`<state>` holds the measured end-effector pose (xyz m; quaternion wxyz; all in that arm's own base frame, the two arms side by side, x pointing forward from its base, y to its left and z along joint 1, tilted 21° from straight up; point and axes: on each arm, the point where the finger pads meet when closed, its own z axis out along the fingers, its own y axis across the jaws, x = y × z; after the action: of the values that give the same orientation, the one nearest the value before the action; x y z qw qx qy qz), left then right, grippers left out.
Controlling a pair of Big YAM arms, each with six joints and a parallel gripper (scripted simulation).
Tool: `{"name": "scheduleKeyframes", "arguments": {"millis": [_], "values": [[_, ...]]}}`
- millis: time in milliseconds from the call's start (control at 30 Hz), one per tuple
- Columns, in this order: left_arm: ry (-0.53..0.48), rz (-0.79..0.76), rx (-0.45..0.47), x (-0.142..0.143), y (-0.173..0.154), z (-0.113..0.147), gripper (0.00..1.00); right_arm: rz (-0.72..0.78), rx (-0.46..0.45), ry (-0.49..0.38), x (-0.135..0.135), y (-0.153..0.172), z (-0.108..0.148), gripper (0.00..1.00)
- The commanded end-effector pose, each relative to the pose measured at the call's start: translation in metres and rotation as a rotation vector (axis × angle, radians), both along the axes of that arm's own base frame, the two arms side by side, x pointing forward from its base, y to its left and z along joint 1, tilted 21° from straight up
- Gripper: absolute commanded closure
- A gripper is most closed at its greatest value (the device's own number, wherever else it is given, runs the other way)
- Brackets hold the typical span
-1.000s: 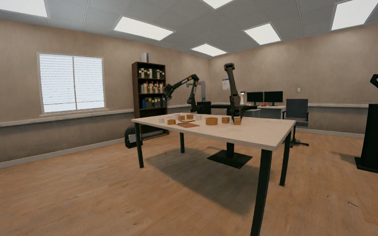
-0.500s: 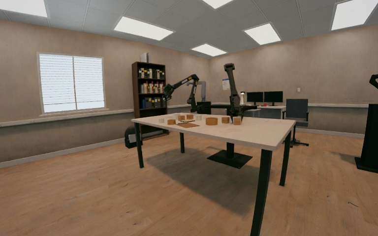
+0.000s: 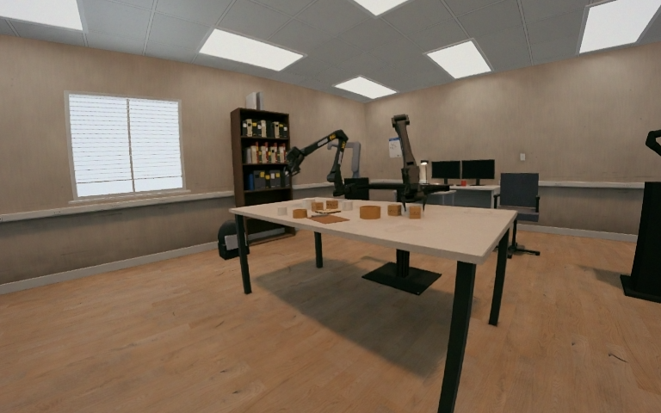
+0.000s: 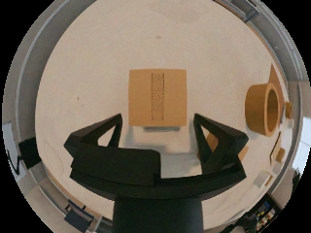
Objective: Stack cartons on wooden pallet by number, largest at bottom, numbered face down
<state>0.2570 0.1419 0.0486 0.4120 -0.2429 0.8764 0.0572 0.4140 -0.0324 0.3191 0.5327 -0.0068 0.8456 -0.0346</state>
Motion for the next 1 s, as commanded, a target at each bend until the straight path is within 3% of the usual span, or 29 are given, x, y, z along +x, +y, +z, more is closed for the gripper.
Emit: {"name": "scheduleKeyframes", "arguments": {"millis": [0, 200, 267, 333, 500, 700, 967], "values": [[0.007, 0.001, 0.004, -0.011, -0.002, 0.01, 0.0, 0.013, -0.016, -0.037, 0.004, 0.001, 0.023, 0.0], [-0.03, 0.001, 0.029, -0.029, -0.006, 0.062, 0.0, 0.013, -0.016, -0.037, 0.004, 0.001, 0.023, 0.0], [-0.034, 0.0, 0.03, -0.028, -0.005, 0.064, 0.0, 0.013, -0.016, -0.037, 0.004, 0.001, 0.023, 0.0], [-0.041, -0.025, 0.04, -0.023, -0.007, 0.07, 0.17, 0.013, -0.016, -0.037, 0.004, 0.001, 0.023, 0.0], [-0.051, -0.126, 0.034, -0.008, -0.023, 0.075, 0.17, 0.013, -0.016, -0.037, 0.004, 0.001, 0.023, 0.0], [-0.155, -0.549, -0.048, 0.041, -0.101, 0.109, 0.17, 0.013, -0.016, -0.037, 0.004, 0.001, 0.023, 0.0], [-0.331, -1.121, -0.164, 0.069, -0.219, 0.164, 0.17, 0.013, -0.016, -0.037, 0.004, 0.001, 0.023, 0.0]]}}
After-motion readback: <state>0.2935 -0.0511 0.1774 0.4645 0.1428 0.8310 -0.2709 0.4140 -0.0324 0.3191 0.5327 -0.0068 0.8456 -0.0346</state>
